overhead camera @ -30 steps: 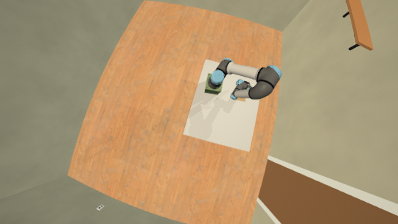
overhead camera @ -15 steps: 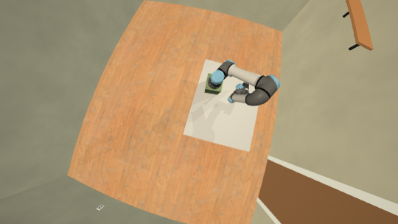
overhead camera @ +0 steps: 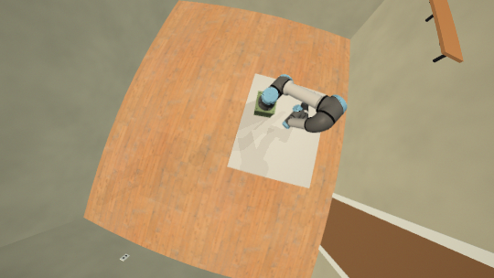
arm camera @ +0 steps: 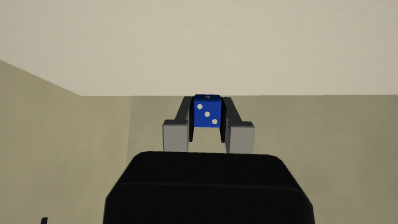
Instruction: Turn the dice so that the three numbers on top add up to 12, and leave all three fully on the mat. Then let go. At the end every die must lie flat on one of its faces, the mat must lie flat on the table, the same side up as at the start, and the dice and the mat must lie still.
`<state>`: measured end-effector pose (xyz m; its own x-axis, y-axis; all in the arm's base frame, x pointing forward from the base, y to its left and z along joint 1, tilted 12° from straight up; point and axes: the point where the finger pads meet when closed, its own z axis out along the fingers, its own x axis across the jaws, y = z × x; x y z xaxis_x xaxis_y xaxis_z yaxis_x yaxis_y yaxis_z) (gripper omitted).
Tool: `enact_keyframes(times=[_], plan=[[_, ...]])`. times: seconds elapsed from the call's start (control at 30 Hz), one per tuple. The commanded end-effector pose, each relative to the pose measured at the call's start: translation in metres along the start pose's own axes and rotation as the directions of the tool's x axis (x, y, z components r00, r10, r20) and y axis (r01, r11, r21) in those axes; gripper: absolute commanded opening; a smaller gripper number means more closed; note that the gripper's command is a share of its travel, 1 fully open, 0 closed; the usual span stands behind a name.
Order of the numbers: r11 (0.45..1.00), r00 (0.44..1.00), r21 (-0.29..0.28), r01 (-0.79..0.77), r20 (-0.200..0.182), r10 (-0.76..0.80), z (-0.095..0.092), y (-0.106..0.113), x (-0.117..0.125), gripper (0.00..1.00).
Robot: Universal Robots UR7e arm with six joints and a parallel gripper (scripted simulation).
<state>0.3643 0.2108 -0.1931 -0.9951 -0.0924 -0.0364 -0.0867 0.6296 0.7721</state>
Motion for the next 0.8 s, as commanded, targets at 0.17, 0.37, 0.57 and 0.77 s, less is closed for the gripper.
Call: enact_keyframes(times=[0.17,0.37,0.57,0.77], plan=[[1.0,1.0,0.0,0.0,0.0,0.0,0.012,-0.022,0.0,0.4],[1.0,1.0,0.0,0.0,0.0,0.0,0.022,-0.042,0.0,0.4],[1.0,1.0,0.0,0.0,0.0,0.0,0.029,-0.056,0.0,0.4],[1.0,1.0,0.0,0.0,0.0,0.0,0.031,-0.059,0.0,0.4]])
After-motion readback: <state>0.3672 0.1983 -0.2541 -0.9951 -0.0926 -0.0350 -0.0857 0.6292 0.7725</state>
